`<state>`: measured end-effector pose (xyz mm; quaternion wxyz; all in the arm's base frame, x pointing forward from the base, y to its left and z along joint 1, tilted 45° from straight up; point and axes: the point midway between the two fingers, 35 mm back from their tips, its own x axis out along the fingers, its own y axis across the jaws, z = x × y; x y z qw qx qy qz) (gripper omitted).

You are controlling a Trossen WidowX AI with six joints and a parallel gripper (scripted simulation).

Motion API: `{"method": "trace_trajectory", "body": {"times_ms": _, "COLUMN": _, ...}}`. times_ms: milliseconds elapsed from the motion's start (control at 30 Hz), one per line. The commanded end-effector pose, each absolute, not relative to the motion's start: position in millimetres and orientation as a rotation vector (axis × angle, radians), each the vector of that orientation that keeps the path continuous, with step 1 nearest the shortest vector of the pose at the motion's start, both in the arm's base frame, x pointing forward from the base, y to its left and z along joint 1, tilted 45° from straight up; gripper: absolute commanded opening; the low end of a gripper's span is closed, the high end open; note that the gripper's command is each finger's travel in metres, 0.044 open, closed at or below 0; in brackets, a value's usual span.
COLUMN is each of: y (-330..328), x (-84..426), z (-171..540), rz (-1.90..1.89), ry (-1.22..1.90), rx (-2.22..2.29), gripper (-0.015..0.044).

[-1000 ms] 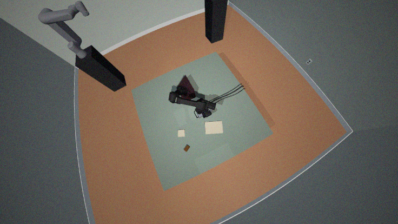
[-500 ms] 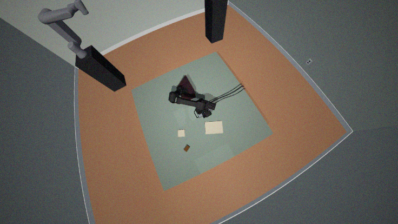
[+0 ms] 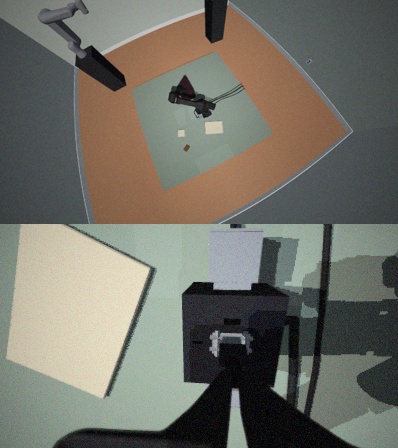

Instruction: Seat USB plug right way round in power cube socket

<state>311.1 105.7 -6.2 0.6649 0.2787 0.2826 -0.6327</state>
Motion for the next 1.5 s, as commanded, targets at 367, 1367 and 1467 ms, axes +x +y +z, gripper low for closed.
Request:
{"method": "trace_trajectory", "body": {"times_ms": 367, "y": 105.1, "x": 310.4, "z": -8.6, "rz": -1.426, "ry": 0.654, "rx": 0.637, "gripper": 0.0}}
{"method": "trace_trajectory", "body": {"times_ms": 1367, "y": 103.9, "x": 310.3, "z": -12.5, "rz": -1.421, "ry": 0.672, "rx": 0.659, "gripper": 0.0}}
{"method": "trace_trajectory", "body": {"times_ms": 1467, "y": 103.8, "x": 310.3, "z": -12.8, "rz": -1.42, "ry": 0.674, "rx": 0.661, "gripper": 0.0}}
